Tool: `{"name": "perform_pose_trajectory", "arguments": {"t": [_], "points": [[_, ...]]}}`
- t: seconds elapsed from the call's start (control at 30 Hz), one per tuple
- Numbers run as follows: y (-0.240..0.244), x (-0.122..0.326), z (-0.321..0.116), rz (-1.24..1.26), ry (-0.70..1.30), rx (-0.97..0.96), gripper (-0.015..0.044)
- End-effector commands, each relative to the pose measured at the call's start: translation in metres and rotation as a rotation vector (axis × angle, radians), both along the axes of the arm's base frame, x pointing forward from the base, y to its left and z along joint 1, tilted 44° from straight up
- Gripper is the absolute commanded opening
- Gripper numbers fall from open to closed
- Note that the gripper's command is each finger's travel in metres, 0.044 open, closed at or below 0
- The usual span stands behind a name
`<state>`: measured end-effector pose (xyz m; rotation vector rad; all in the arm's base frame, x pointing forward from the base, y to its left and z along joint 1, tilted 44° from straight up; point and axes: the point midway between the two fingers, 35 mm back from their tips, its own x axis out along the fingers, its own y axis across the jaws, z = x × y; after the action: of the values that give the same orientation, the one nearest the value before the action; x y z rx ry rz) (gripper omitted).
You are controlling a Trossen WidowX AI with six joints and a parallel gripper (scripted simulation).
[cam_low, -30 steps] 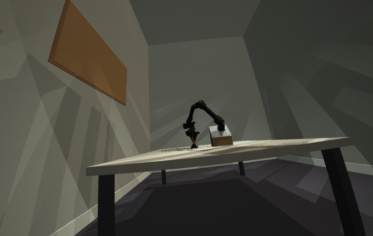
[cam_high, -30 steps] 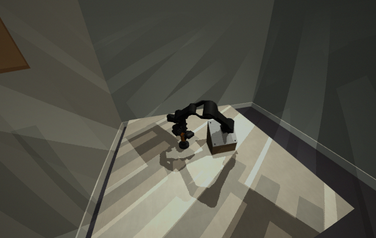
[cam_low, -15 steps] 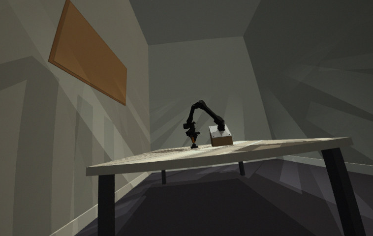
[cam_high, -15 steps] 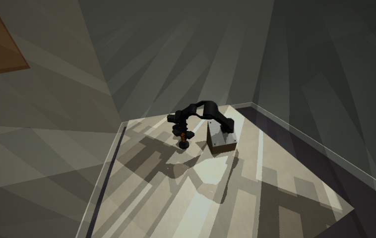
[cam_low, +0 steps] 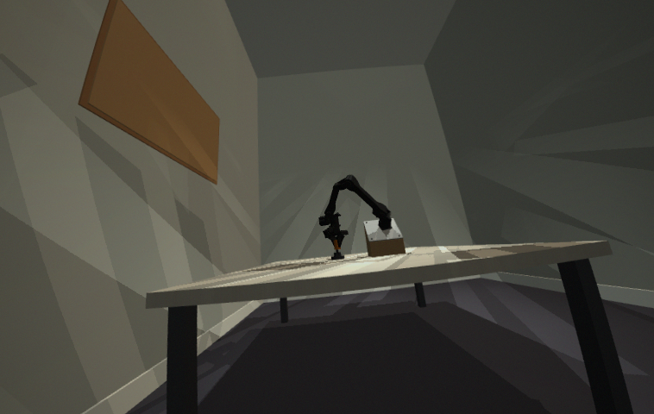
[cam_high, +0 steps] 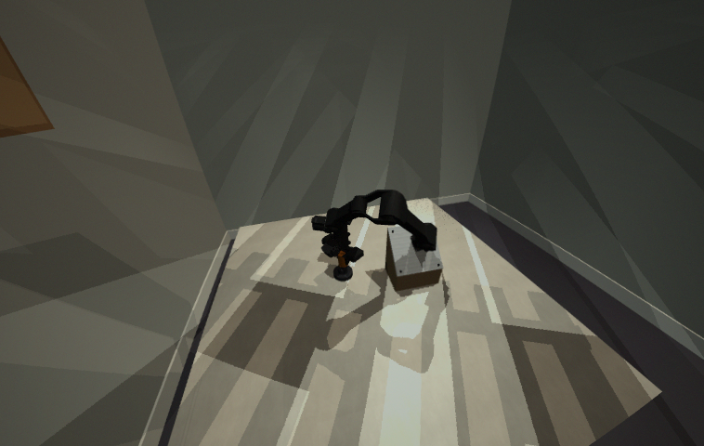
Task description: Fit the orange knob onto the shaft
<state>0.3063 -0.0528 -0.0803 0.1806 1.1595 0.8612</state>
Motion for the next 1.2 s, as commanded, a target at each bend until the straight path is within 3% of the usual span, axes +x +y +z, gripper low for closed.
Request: {"name": "perform_pose_trajectory", "arguments": {"t": [0.0,0.13,1.17], "points": [[-0.0034,0.0011,0.0025,0.05,-0.056,-0.013,0.0],[-0.004,0.002,0.003,0.139,-0.138,-0.029,0.0],[-0.0039,0.0076,0.0003,0.139,-0.139,-0.029,0.0]]}}
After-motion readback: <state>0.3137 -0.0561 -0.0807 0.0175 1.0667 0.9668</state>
